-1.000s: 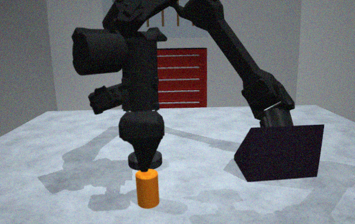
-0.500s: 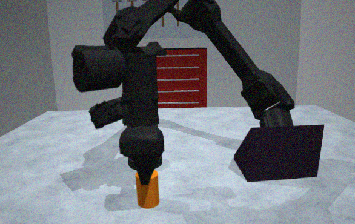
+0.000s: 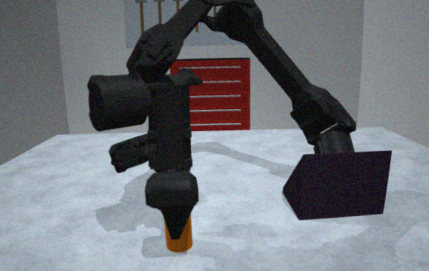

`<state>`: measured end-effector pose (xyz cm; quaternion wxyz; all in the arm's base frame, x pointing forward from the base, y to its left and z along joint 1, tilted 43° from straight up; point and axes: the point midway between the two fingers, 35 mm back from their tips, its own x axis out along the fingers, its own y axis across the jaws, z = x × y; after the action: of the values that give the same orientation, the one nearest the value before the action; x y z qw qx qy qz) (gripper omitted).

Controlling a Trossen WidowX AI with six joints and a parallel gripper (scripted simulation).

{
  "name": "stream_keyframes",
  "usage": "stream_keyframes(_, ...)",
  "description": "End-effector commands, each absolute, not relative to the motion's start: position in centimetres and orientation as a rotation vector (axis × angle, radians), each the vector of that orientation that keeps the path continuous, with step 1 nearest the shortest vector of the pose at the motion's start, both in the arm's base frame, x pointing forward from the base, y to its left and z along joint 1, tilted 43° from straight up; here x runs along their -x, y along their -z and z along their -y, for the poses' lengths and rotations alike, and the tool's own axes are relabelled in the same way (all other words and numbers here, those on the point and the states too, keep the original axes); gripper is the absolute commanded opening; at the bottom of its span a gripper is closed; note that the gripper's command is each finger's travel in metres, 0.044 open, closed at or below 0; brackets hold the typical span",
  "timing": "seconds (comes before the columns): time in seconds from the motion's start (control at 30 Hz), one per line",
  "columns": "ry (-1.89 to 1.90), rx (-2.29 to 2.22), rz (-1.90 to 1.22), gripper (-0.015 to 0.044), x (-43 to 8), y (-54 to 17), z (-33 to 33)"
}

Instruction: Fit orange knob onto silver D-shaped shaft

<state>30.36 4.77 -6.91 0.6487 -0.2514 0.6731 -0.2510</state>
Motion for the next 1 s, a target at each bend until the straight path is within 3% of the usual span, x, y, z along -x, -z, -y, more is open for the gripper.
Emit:
stream_keyframes(0.0,0.574,0.587,-1.539,0.044,-30.0,7.6,-4.1)
stream_keyframes(0.53,0.577,0.588,-1.539,0.044,-29.8,9.2,-2.5)
stream_keyframes(0.83,0.577,0.588,-1.539,0.0204,-29.8,9.2,-2.5)
stream_keyframes(0.97,0.577,0.588,-1.539,0.0177,-29.8,9.2,-2.5)
